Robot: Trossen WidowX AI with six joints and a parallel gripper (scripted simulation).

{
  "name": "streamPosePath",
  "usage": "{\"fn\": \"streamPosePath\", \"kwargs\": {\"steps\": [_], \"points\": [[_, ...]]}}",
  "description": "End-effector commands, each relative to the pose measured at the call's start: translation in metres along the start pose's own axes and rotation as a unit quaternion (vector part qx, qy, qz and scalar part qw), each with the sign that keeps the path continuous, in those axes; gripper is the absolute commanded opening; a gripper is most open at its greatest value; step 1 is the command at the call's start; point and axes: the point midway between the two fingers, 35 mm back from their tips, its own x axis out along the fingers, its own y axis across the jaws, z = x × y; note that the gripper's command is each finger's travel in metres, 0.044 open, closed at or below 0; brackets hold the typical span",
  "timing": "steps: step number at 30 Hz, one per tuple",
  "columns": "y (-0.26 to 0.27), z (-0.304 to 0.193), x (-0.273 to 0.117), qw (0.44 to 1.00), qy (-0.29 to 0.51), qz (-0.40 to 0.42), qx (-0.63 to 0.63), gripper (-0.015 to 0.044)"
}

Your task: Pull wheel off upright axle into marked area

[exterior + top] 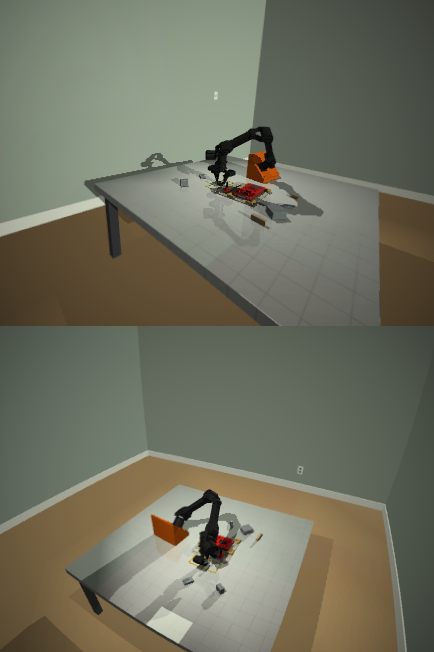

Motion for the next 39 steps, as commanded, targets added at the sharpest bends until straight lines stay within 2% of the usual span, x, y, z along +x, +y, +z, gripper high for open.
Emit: {"fn": "streamPosePath", "kwargs": {"steps": [1,5,8,9,13,14,19,39], "points": [[-0.002,0.002,-0.016,1.0,-0.003,-0.003,-0.003,0.03],[-0.002,0.001,-0.051,1.0,-0.004,-0.002,0.0,0.03],[-0.002,0.001,-0.059,1.0,-0.004,-0.001,0.001,0.03],[-0.002,-0.002,-0.051,1.0,-0.007,0.001,0.007,0.0326],[0.009,-0.032,-0.075,1.0,-0.005,-0.002,0.006,0.0431],[0.013,-0.041,-0.081,1.0,-0.005,-0.003,0.005,0.044],[0.033,-0.082,-0.102,1.0,-0.002,-0.001,0.003,0.044],[0.034,-0.083,-0.103,1.0,-0.002,-0.001,0.003,0.044]]}}
